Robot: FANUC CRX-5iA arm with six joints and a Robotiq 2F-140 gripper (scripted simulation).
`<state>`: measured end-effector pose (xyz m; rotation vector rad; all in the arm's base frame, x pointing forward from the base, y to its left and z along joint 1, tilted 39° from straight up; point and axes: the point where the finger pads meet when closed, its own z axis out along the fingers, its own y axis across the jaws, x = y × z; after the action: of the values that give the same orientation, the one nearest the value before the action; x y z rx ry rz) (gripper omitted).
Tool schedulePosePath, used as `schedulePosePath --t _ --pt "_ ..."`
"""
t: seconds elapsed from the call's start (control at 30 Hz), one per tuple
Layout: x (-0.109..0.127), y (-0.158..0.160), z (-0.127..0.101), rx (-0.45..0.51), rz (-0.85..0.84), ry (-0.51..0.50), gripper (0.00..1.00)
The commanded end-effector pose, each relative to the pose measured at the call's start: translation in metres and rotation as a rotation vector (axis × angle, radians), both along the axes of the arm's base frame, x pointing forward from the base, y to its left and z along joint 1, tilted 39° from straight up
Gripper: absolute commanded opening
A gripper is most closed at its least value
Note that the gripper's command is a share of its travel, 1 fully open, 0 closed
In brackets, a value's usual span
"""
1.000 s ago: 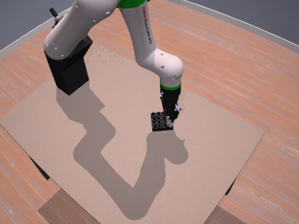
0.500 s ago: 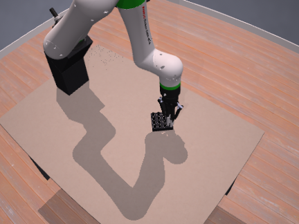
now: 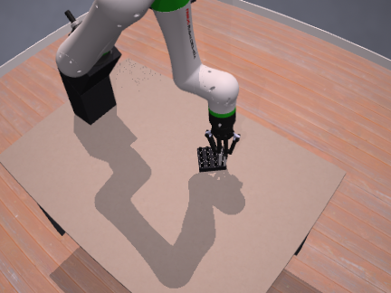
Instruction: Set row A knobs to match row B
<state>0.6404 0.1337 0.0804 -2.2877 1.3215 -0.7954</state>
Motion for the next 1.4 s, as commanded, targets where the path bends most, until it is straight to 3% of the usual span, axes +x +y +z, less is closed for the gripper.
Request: schedulePosePath --t 0.0,0.53,1.37 --pt "0.0002 0.0000 0.0004 -0.045 0.053 0.021 0.05" --pt "0.0002 0.0000 0.0004 -0.169 0.205 0.012 0.05" --pt "0.0002 0.0000 0.0004 -0.198 0.241 0.010 0.05"
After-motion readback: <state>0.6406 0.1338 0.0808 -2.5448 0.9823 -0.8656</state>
